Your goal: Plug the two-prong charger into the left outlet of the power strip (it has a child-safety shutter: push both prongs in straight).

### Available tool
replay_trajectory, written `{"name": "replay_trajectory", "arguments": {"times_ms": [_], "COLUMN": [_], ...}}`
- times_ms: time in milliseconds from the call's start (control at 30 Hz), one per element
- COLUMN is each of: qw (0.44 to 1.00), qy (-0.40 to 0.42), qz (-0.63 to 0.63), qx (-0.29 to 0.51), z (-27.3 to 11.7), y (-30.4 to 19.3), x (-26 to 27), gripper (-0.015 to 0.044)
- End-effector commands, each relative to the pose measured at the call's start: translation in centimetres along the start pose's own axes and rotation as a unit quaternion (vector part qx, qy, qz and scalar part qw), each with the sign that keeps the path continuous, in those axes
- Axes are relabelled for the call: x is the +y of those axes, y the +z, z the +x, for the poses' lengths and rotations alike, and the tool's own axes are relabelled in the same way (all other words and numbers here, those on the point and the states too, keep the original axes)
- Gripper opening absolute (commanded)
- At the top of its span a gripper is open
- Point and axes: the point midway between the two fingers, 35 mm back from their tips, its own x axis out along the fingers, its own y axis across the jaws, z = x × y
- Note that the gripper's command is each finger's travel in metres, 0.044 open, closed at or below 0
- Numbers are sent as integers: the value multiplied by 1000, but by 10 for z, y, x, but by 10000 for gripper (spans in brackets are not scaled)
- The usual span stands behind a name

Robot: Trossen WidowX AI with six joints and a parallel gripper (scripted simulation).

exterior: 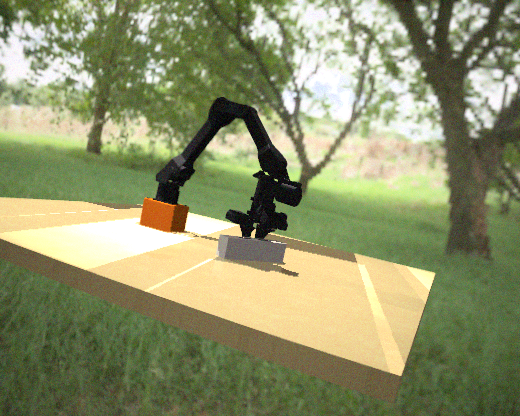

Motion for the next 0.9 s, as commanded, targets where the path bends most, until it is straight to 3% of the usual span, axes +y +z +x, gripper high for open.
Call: {"name": "replay_trajectory", "arguments": {"times_ms": [0,867], "qw": [1000,1000], "qy": [3,3], "qz": [-2,-2], "qx": [-15,-16], "z": [-2,-1], "y": [12,17], "x": [2,2], "gripper": [0,0]}}
